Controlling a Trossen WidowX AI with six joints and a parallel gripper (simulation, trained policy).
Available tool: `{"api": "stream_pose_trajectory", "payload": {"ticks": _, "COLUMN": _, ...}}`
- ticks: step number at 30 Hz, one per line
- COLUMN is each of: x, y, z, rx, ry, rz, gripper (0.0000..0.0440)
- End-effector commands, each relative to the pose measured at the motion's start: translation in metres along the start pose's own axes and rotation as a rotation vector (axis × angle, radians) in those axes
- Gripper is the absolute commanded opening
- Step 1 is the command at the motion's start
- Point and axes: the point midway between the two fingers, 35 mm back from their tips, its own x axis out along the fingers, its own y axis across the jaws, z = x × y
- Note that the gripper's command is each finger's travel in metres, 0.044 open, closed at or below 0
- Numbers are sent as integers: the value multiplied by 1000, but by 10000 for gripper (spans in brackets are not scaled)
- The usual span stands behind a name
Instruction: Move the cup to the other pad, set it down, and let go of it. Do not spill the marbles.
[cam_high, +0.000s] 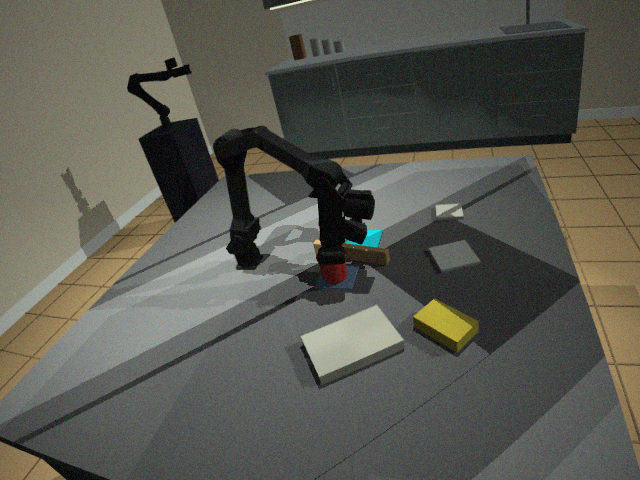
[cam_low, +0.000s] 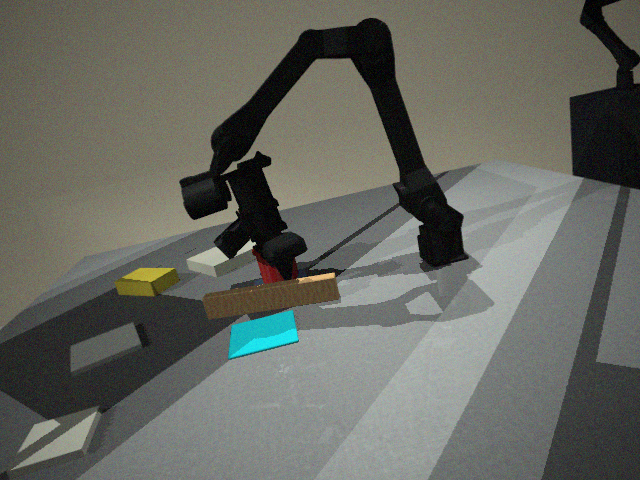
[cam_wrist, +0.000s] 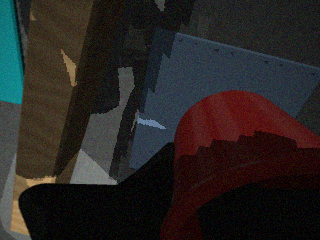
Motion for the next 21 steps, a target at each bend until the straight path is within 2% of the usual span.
{"api": "stream_pose_trajectory", "payload": {"ticks": 1, "x": -8, "y": -1, "z": 4, "rx": -45, "ry": -17, "rz": 2, "gripper": 0}}
{"api": "stream_pose_trajectory", "payload": {"ticks": 21, "x": -59, "y": 14, "z": 29, "rx": -138, "ry": -109, "rz": -13, "gripper": 0}}
